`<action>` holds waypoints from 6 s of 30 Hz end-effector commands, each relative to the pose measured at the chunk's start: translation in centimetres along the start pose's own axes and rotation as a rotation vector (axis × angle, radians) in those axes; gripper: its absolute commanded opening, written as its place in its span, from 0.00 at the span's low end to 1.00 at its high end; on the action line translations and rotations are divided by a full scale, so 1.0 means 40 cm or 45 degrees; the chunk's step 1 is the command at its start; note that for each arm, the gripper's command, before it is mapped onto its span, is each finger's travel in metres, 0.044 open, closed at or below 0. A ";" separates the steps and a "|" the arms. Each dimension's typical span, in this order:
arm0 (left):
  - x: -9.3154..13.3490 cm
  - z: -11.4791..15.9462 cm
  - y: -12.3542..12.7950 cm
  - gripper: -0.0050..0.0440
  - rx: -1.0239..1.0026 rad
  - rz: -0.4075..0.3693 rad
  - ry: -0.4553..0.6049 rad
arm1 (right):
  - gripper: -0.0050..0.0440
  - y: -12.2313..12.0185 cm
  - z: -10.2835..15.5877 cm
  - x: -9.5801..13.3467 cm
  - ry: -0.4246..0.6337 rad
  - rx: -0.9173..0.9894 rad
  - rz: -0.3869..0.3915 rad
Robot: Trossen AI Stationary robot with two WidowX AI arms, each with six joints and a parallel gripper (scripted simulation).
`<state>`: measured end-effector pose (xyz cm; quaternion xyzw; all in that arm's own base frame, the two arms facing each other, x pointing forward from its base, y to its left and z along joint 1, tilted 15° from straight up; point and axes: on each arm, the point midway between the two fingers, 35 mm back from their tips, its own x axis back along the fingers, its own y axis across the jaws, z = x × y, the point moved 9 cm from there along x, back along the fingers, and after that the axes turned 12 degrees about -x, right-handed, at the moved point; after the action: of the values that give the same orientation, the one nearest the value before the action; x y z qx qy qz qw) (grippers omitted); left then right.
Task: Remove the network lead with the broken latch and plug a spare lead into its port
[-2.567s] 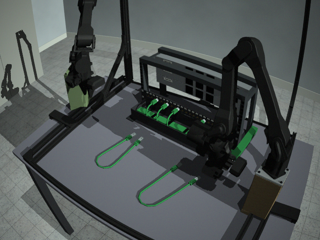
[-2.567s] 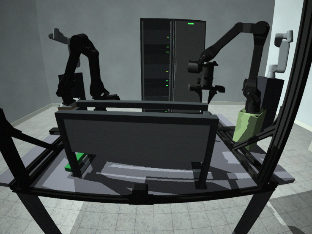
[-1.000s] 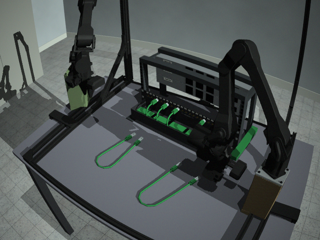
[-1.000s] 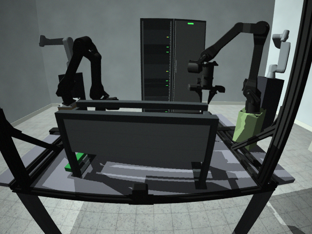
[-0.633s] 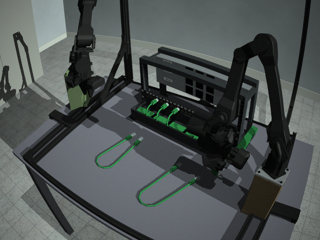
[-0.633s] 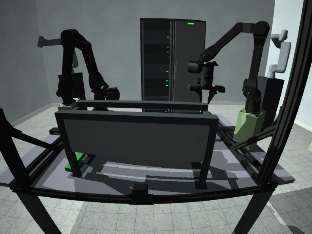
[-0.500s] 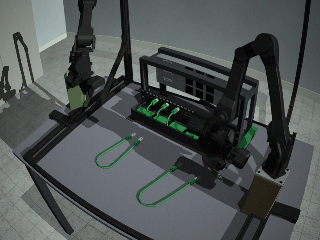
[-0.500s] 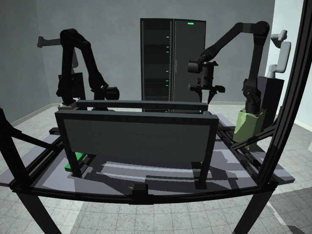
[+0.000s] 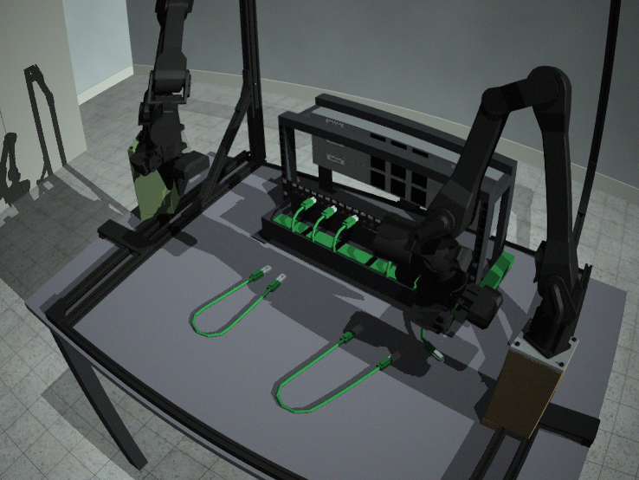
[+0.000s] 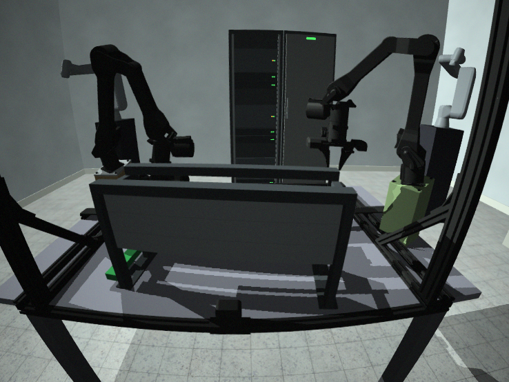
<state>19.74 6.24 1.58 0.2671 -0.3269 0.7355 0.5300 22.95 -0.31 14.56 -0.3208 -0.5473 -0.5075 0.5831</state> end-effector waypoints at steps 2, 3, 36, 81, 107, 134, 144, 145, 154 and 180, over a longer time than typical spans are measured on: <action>0.007 0.003 -0.004 0.46 -0.009 0.009 -0.003 | 0.46 0.000 0.000 0.000 0.000 0.000 0.000; 0.007 0.003 -0.004 0.46 -0.009 0.009 -0.003 | 0.46 0.000 0.000 0.000 0.000 0.000 0.000; 0.039 -0.229 -0.193 0.46 -0.041 -0.055 -0.014 | 0.46 0.000 0.000 0.000 0.000 0.000 0.000; -0.079 -0.402 -0.321 0.46 -0.065 -0.103 -0.023 | 0.46 0.000 0.000 0.000 0.000 0.000 0.000; -0.113 -0.404 -0.317 0.46 -0.063 -0.106 -0.022 | 0.46 0.000 0.000 0.000 0.000 0.000 0.000; -0.113 -0.405 -0.317 0.46 -0.063 -0.106 -0.022 | 0.46 0.000 0.000 0.000 0.000 0.000 0.000; -0.113 -0.405 -0.317 0.46 -0.063 -0.106 -0.022 | 0.46 0.000 0.000 0.000 0.000 0.000 0.000; -0.113 -0.405 -0.317 0.46 -0.063 -0.106 -0.022 | 0.46 0.000 0.000 0.000 0.000 0.000 0.000; -0.113 -0.405 -0.317 0.46 -0.063 -0.106 -0.022 | 0.46 0.000 0.000 0.000 0.000 0.000 0.000; -0.106 -0.402 -0.322 0.10 -0.070 -0.101 -0.027 | 0.46 0.000 0.000 0.000 0.000 0.000 0.000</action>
<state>32.54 18.85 -9.37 0.2730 -0.3417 0.7017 0.5624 22.95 -0.31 14.56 -0.3208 -0.5473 -0.5075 0.5831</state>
